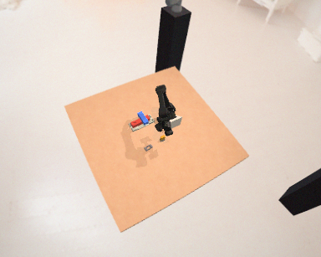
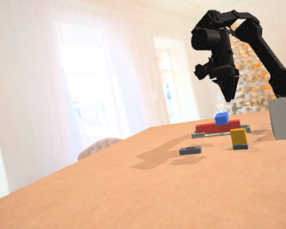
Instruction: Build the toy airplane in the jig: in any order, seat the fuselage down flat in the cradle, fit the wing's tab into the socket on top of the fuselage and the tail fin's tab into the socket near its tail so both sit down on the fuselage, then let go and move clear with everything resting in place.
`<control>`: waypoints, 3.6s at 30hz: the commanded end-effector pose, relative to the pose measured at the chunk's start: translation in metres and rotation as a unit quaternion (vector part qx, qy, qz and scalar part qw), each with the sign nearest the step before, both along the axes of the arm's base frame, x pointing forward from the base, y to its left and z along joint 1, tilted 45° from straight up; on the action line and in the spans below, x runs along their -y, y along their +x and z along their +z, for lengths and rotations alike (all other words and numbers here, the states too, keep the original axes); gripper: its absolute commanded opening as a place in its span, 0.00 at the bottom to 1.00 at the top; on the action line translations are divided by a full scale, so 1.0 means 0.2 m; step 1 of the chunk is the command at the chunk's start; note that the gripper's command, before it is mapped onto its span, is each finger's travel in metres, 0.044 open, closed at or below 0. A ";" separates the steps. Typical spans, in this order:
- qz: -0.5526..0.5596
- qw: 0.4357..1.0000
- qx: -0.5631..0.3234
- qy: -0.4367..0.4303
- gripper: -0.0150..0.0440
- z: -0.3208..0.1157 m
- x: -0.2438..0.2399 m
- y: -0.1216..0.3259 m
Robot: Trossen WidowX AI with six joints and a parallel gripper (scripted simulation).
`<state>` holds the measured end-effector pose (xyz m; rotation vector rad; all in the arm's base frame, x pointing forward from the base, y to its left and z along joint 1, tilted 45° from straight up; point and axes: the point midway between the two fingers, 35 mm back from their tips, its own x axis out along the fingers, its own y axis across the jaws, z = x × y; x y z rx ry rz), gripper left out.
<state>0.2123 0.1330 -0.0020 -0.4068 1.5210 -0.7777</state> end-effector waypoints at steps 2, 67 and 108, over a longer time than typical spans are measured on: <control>-0.011 1.000 0.000 -0.003 1.00 -0.10 0.08 -0.02; -0.011 1.000 0.001 -0.005 0.42 -0.47 0.44 -0.09; -0.001 1.000 0.008 0.006 0.25 -0.20 0.12 0.00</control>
